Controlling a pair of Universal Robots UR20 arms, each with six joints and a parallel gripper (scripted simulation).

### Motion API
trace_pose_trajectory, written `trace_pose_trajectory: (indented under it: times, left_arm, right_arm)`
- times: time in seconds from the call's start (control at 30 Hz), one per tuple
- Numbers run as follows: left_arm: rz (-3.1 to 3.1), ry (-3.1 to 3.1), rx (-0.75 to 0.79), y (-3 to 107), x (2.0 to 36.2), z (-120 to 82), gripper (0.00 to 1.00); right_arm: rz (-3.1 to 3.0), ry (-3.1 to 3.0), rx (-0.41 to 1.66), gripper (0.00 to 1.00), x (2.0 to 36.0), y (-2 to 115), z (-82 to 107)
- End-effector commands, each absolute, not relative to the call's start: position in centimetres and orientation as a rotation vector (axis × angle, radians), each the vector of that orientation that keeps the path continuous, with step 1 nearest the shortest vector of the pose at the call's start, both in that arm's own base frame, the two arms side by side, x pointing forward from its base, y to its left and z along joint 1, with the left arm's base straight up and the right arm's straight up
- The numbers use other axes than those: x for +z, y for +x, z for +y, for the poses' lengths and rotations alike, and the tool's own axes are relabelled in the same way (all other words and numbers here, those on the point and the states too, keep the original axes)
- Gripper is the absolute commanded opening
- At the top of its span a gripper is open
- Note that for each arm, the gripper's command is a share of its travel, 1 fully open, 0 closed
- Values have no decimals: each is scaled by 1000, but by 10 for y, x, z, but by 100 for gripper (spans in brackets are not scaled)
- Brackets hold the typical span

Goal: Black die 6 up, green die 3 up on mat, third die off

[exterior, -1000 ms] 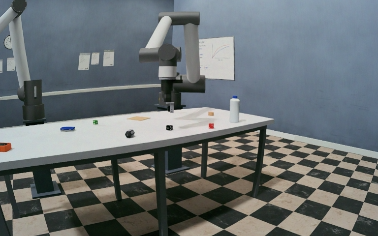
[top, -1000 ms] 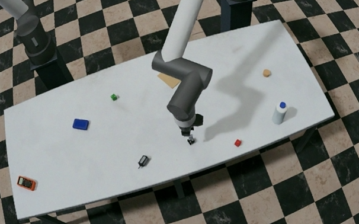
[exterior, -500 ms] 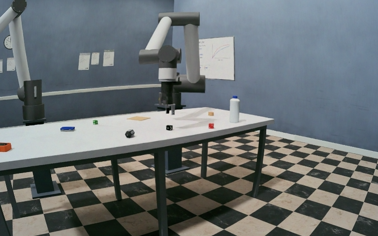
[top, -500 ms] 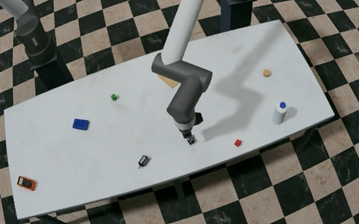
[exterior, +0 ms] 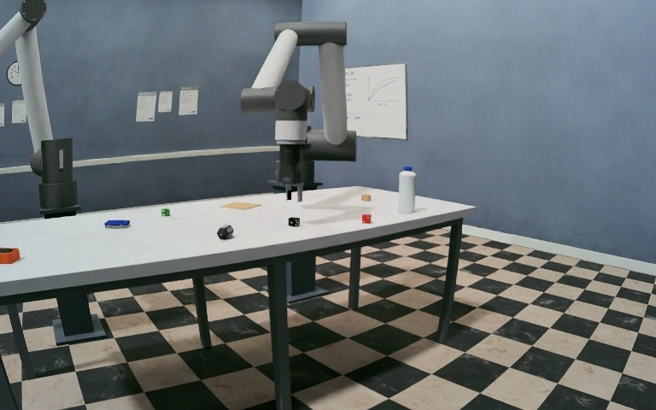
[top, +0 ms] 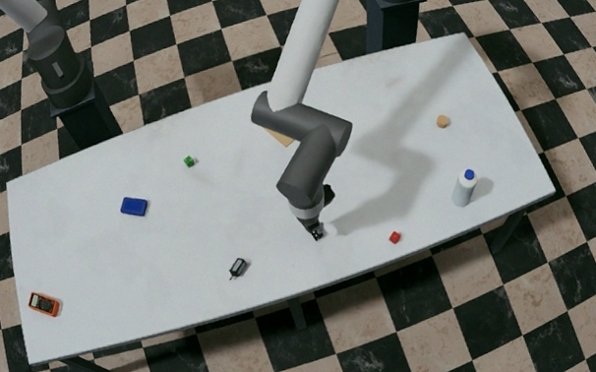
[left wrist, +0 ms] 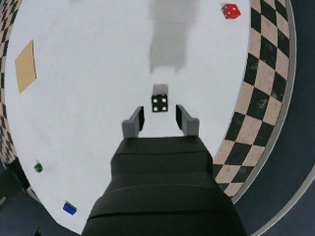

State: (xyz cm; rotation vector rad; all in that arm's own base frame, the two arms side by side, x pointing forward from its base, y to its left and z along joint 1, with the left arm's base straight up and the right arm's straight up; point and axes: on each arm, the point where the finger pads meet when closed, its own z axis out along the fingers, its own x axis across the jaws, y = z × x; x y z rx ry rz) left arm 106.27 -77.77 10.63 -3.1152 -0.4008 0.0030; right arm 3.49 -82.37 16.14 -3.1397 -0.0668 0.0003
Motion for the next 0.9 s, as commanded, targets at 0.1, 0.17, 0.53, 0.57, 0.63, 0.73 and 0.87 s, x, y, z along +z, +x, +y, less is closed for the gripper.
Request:
trace_pose_trajectory:
  times: [0.1,0.17,0.53,0.57,0.63,0.73,0.87]
  left_arm:
    - [-432,-3112,0,1063,108,-778,87]
    - [-432,-3112,0,1063,108,-778,87]
    - [-432,-3112,0,1063,108,-778,87]
    - [-432,-3112,0,1063,108,-778,87]
    - [-432,-3112,0,1063,108,-778,87]
    - [-432,-3112,0,1063,108,-778,87]
    - [-432,-3112,0,1063,107,-778,87]
  right_arm:
    - [-67,-3141,0,100,162,35,-824]
    - [-67,-3141,0,100,162,35,-824]
    - [-67,-3141,0,100,162,35,-824]
    - [-67,-3141,0,100,162,35,-824]
    - [-67,-3141,0,100,162,35,-824]
    - [-67,-3141,0,100,162,35,-824]
    - [-67,-3141,0,100,162,35,-824]
